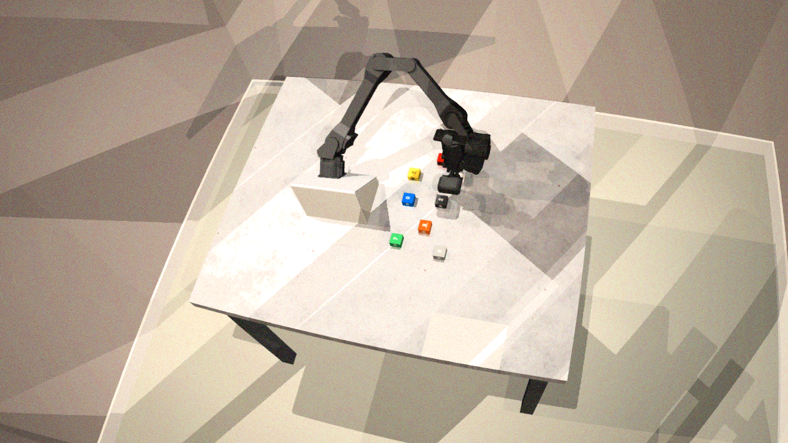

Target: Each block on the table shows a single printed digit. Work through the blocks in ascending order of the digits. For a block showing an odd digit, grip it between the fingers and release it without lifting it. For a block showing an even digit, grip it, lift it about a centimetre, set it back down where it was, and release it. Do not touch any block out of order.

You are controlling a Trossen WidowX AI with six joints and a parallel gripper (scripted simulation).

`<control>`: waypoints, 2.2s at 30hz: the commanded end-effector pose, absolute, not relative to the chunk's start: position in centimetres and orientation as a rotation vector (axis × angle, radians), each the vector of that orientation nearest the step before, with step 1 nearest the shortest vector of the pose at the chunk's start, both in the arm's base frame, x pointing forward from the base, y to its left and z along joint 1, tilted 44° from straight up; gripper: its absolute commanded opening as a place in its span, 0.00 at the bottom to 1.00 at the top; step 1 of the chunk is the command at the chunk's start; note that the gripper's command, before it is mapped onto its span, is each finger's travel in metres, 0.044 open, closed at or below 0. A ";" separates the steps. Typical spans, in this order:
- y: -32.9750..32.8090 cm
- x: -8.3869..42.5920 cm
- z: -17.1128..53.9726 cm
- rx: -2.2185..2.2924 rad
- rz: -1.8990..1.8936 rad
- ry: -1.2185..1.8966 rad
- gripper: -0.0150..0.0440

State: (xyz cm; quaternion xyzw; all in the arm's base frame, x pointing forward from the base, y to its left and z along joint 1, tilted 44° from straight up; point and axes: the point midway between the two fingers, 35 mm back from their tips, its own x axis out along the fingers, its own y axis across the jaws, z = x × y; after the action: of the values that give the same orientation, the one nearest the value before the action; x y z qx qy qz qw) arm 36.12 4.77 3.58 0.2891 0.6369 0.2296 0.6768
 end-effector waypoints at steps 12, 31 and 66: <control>4.9 36.1 3.6 0.657 0.519 1.432 0.46; 4.9 36.1 3.6 0.657 0.519 1.432 0.46; -1.6 35.6 10.2 0.653 0.513 1.434 0.71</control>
State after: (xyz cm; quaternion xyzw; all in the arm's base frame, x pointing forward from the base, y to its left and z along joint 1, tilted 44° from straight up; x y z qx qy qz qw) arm 35.64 1.24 7.66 0.2923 0.6418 0.2326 0.6697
